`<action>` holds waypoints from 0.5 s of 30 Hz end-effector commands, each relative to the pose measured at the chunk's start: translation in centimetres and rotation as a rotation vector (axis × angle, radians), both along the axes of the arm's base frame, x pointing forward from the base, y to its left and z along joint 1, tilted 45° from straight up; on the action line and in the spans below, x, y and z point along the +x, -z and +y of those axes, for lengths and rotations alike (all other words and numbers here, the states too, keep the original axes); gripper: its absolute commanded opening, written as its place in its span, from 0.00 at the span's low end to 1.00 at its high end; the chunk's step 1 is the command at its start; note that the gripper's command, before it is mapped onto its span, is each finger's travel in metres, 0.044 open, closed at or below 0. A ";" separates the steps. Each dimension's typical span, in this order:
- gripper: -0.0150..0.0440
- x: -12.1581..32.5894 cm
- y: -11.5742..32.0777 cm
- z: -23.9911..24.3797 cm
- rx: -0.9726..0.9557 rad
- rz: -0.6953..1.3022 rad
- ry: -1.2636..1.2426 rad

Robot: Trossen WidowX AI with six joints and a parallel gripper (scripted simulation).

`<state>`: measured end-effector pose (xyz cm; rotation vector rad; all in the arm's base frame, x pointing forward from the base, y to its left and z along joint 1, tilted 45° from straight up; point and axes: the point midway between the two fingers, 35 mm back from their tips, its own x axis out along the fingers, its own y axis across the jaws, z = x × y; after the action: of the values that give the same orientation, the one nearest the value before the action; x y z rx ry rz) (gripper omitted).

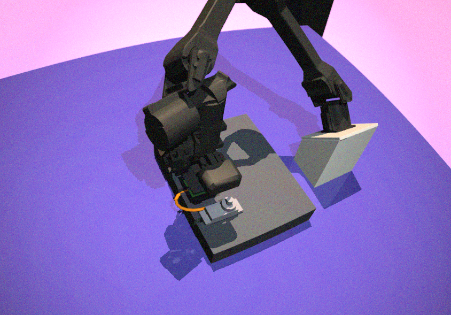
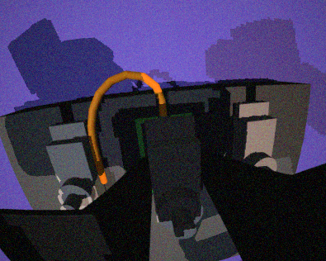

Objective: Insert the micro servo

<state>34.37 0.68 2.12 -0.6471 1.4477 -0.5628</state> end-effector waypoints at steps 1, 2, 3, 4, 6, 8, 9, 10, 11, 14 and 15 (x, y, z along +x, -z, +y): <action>0.25 0.0 0.3 -0.2 -0.006 0.003 -0.008; 0.25 0.0 0.4 -0.3 -0.006 0.003 -0.008; 0.25 0.0 0.4 -0.4 -0.006 0.003 -0.008; 0.25 0.0 0.5 -0.4 -0.006 0.003 -0.008; 0.25 0.0 0.7 -0.6 -0.006 0.003 -0.008; 0.25 0.0 0.8 -0.7 -0.006 0.003 -0.008; 0.25 0.0 0.9 -0.8 -0.006 0.003 -0.008; 0.25 0.0 0.9 -0.9 -0.006 0.003 -0.008; 0.25 0.0 1.0 -0.9 -0.006 0.003 -0.008; 0.25 0.0 1.2 -1.2 -0.006 0.003 -0.008; 0.25 0.1 1.3 -1.2 -0.006 0.003 -0.008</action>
<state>34.45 -0.39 1.06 -0.6469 1.4477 -0.5634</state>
